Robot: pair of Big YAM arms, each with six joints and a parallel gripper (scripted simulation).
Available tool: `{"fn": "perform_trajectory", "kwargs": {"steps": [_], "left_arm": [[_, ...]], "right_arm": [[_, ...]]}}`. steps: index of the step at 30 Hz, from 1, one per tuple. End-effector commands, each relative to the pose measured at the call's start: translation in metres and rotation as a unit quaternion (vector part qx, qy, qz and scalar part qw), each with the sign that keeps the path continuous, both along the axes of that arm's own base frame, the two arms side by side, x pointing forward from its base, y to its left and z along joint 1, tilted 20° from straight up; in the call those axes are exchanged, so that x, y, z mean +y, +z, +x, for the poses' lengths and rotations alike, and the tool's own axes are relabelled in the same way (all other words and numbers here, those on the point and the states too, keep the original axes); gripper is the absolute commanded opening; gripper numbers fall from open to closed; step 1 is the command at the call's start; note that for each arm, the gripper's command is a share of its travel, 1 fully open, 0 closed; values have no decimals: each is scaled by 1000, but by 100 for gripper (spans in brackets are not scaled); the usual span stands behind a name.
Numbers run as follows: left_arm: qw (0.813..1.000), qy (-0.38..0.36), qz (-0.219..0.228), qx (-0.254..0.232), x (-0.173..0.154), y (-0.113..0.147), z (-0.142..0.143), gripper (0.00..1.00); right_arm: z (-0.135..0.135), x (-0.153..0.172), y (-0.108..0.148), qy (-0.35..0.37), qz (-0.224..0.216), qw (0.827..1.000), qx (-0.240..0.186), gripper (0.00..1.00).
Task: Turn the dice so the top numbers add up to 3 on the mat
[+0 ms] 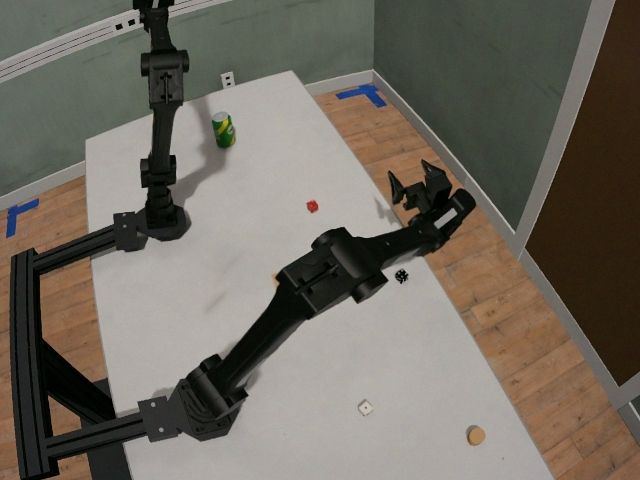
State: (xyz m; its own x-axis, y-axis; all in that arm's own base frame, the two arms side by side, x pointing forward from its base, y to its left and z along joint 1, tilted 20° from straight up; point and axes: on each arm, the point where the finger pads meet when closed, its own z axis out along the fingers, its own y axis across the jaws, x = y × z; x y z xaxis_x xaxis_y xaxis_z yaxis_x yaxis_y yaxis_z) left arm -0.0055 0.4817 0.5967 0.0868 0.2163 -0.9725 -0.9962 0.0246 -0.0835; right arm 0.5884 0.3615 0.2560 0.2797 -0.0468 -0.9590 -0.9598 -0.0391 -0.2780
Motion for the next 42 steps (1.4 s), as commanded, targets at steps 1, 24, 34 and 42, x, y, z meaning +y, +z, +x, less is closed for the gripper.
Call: {"fn": "perform_trajectory", "kwargs": {"steps": [1, 24, 34, 42], "left_arm": [[999, 21, -4, 34, -14, 2, -10, 100], [998, 40, -9, 42, -23, 2, -19, 100], [998, 40, -9, 42, -23, 2, -19, 100], [998, 40, -9, 42, -23, 2, -19, 100]], "right_arm": [[-1, 1, 8, 1, 2, 1000, -7, 100], [15, 19, 48, -51, -18, 998, -43, 100], [43, 6, 3, -204, -210, 955, -41, 100], [33, -30, -29, -242, -386, 888, -58, 100]]}}
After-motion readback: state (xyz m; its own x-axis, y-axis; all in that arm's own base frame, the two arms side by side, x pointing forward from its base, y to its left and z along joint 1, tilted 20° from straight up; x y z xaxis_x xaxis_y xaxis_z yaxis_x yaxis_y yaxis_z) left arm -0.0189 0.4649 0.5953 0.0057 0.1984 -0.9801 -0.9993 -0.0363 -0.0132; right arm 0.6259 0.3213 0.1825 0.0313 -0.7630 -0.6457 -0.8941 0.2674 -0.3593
